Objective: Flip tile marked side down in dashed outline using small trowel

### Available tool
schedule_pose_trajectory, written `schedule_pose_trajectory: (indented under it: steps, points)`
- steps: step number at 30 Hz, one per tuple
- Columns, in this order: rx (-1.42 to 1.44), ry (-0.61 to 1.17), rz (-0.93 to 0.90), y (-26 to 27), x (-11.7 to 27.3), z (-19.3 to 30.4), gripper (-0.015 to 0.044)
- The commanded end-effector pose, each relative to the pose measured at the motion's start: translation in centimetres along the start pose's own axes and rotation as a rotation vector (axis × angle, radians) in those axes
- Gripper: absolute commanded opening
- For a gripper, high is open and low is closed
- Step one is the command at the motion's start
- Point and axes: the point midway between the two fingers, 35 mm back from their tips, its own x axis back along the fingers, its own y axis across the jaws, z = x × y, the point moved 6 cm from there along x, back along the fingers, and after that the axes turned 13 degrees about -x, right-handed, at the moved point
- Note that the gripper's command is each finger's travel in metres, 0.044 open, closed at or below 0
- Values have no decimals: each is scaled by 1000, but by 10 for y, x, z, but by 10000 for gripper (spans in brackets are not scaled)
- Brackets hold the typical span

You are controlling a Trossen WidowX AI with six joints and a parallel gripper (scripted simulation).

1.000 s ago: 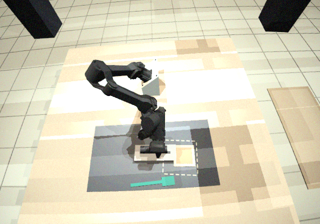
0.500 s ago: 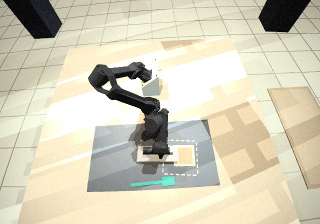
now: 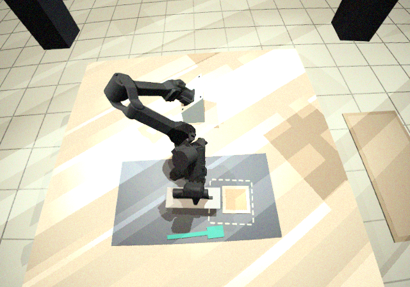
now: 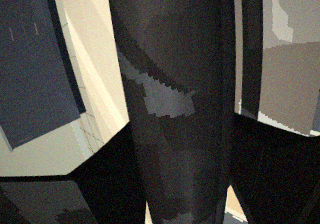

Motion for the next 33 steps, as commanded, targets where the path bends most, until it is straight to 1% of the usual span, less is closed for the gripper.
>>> schedule_pose_trajectory:
  steps: [1,21,33]
  points:
    - [6,10,-8,8,6,-6,0]
    - [7,9,-8,38,29,-52,0]
    - [7,9,-8,39,30,-53,0]
